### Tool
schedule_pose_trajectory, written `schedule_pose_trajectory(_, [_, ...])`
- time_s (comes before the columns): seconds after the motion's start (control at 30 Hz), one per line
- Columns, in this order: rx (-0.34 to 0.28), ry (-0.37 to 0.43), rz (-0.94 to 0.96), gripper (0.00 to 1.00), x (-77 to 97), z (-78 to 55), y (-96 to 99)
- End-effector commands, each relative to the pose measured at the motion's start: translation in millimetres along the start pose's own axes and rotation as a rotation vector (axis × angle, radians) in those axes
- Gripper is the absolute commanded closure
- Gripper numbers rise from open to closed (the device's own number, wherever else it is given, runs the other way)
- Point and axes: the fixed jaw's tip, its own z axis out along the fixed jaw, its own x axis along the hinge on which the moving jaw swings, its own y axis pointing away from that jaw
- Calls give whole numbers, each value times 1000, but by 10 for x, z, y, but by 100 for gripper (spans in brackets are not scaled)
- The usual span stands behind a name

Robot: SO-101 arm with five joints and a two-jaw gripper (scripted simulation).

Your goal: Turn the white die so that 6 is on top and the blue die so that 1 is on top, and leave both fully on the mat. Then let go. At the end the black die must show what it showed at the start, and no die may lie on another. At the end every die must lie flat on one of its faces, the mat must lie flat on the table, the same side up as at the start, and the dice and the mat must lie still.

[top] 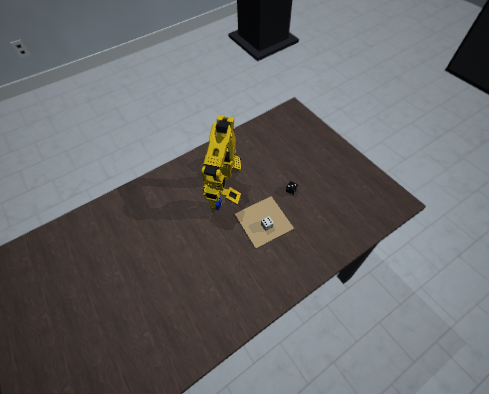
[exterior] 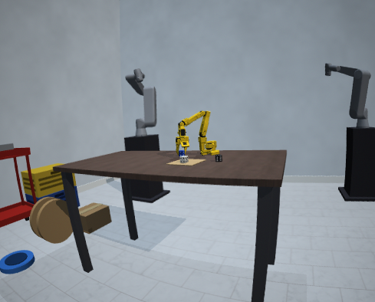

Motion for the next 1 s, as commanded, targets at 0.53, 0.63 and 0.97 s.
schedule_pose_trajectory(0.53, [21,-1,4,100,14,44,-30])
schedule_pose_trajectory(0.63, [21,-1,4,100,14,55,-31])
schedule_pose_trajectory(0.97, [21,-1,4,100,14,61,-31])
